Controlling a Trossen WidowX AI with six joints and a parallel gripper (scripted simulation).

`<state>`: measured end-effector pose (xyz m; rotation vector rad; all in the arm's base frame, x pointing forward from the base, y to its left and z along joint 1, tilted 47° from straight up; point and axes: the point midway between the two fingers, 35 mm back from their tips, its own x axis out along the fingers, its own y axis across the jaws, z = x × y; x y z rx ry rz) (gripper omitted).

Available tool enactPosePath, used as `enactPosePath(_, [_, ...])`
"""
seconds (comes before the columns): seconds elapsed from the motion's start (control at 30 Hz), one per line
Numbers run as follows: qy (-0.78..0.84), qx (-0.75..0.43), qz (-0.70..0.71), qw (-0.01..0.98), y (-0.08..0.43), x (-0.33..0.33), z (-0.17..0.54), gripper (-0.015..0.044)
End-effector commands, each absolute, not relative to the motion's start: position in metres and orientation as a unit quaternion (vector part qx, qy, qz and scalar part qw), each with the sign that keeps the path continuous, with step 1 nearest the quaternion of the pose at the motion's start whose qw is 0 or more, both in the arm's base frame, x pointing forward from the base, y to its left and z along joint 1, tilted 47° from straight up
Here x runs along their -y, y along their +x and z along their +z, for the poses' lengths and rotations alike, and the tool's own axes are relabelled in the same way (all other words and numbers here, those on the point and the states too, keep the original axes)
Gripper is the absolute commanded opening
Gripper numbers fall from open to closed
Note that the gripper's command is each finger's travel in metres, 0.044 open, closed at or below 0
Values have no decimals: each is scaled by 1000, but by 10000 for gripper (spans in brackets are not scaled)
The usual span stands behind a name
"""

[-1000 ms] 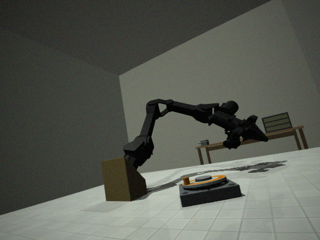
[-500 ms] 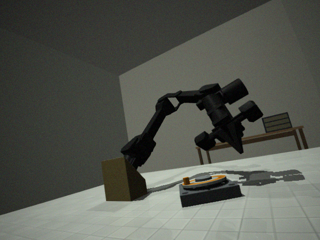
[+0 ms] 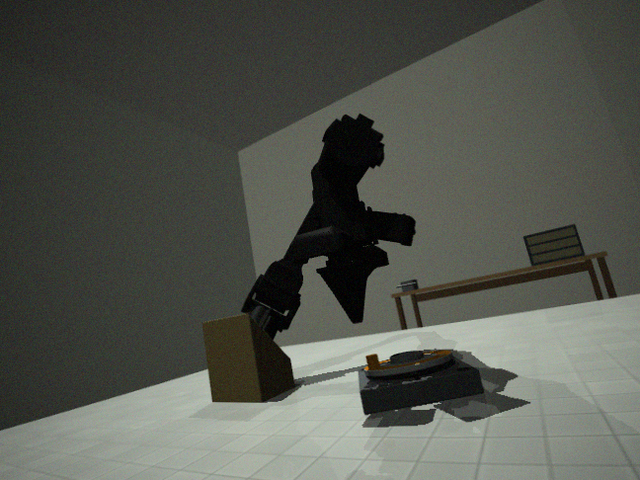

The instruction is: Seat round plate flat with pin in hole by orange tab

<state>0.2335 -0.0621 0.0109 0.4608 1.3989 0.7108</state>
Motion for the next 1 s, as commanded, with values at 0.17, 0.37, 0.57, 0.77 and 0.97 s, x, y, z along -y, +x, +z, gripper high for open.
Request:
enactPosePath(0.17, [256, -629, 303, 669, 228, 62, 13, 0])
enactPosePath(0.37, [256, -629, 303, 669, 229, 50, 1, 0])
enactPosePath(0.57, [257, -628, 304, 669, 229, 28, -18, 0])
enactPosePath(0.77, [257, -628, 304, 669, 230, 27, -20, 0])
enactPosePath(0.97, [256, -628, 304, 669, 234, 30, -23, 0])
